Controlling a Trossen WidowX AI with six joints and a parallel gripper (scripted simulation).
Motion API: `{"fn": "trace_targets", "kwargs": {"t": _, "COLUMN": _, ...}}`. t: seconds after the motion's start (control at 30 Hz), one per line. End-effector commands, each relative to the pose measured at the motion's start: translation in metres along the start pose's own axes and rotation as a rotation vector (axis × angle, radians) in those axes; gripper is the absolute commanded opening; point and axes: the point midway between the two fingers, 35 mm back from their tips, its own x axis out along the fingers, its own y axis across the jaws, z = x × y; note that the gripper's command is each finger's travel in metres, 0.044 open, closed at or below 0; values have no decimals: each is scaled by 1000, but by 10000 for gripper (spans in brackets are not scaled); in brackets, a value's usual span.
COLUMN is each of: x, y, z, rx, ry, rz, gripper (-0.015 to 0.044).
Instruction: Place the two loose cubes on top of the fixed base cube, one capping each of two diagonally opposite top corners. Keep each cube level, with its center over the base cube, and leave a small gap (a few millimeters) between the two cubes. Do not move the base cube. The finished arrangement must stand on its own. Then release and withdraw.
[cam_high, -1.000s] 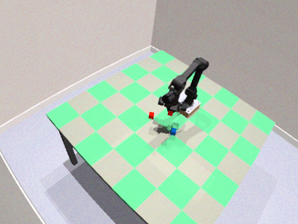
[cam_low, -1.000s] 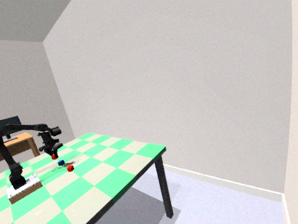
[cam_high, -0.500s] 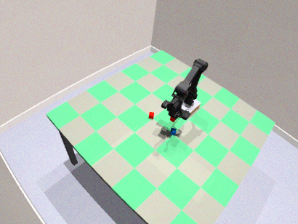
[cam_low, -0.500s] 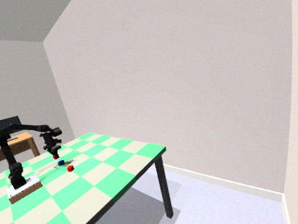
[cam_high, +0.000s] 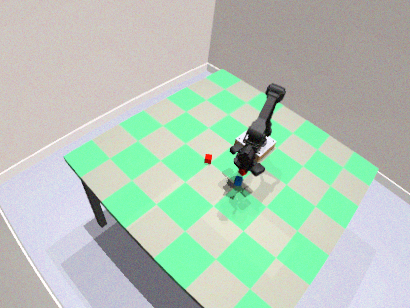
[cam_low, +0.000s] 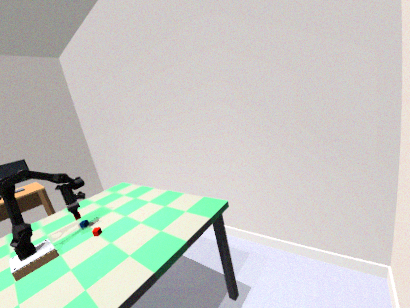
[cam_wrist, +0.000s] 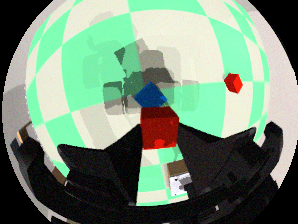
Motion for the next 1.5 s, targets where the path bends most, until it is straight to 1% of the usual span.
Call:
{"fn": "trace_targets", "kwargs": {"t": 0.0, "x": 4, "y": 5, "z": 0, "rx": 47, "ry": 6, "rz": -1, "gripper": 105}}
{"fn": "trace_targets", "kwargs": {"t": 0.43, "x": 5, "y": 5, "z": 0, "rx": 47, "ry": 6, "rz": -1, "gripper": 105}}
{"fn": "trace_targets", "kwargs": {"t": 0.87, "x": 31, "y": 4, "z": 0, "rx": 53, "ry": 6, "rz": -1, "gripper": 105}}
{"fn": "trace_targets", "kwargs": {"t": 1.47, "x": 32, "y": 4, "z": 0, "rx": 47, "ry": 6, "rz": -1, "gripper": 105}}
